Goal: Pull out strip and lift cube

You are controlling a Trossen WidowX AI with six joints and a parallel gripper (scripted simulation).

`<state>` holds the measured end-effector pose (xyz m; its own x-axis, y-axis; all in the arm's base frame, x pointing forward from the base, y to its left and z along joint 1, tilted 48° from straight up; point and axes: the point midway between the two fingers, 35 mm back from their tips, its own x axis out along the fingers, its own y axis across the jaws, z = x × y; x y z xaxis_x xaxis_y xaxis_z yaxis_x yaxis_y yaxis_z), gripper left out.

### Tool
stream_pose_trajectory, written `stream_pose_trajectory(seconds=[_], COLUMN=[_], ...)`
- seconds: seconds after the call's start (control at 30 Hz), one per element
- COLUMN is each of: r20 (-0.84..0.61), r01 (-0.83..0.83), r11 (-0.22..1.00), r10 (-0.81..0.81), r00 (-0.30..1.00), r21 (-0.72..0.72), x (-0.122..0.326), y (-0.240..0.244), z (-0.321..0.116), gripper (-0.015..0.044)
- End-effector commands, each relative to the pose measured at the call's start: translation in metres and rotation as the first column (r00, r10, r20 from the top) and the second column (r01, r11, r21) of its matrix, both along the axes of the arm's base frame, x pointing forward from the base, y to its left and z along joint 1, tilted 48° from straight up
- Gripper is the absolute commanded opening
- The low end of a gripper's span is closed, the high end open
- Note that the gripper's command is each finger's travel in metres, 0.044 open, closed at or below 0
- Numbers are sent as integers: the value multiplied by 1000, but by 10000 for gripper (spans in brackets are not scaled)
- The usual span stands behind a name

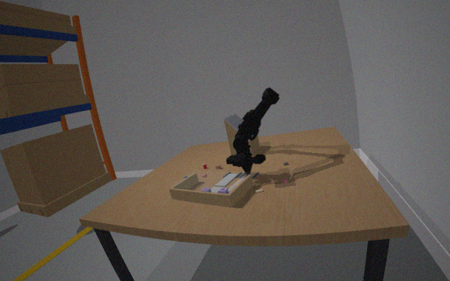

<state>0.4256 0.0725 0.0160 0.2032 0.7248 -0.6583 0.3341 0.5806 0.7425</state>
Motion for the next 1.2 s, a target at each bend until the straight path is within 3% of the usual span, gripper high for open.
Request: stream_pose_trajectory(seconds=[0.0, 1.17], r20=[-7, -6], r01=[1, 1], r11=[1000, 1000], r10=[-1, -1], r00=[1000, 1000], r21=[-4, -3], x=[-1, 1], y=[1, 3], z=[-2, -4], gripper=[0, 0])
